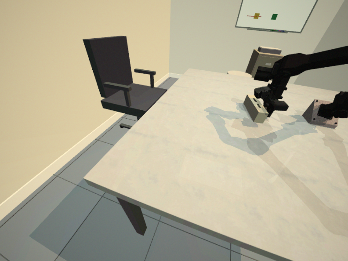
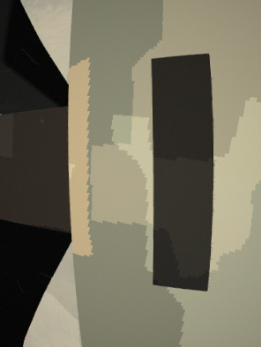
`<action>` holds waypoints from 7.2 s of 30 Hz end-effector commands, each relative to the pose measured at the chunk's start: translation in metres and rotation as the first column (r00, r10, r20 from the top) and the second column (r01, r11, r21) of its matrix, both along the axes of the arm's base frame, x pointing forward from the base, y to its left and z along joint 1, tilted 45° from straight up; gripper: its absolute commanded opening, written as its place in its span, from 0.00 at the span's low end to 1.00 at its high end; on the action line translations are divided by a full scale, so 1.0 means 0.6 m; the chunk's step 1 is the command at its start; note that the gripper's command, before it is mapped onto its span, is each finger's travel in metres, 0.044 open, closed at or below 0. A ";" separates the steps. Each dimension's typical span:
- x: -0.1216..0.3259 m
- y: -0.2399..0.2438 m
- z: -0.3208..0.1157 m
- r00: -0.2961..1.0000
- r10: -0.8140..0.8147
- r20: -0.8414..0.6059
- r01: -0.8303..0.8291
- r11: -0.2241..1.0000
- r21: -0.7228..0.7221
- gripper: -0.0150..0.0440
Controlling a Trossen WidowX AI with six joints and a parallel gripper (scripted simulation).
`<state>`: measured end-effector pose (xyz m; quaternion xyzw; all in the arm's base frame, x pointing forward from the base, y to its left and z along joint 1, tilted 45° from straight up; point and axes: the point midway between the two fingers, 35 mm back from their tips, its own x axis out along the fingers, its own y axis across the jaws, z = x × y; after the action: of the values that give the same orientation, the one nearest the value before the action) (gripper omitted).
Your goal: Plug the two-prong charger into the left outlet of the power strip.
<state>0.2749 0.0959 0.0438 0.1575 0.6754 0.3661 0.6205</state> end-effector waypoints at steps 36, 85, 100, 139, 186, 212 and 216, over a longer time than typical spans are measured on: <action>0.007 0.004 0.003 1.000 0.002 0.026 -0.002 1.000 0.008 0.25; 0.000 0.000 0.001 1.000 0.002 -0.004 -0.002 1.000 -0.002 0.25; 0.000 0.000 0.001 1.000 0.002 -0.004 -0.002 1.000 -0.002 0.61; -0.015 -0.004 -0.001 1.000 0.002 0.019 -0.002 1.000 0.006 1.00; -0.091 -0.027 -0.011 1.000 0.002 0.022 -0.002 1.000 0.007 1.00; -0.062 -0.111 0.080 0.825 -0.425 0.372 0.359 0.903 0.235 1.00; -0.062 -0.111 0.080 0.825 -0.425 0.372 0.359 0.903 0.235 1.00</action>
<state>0.2380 0.0290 0.0911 0.2551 0.4531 0.3072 0.7970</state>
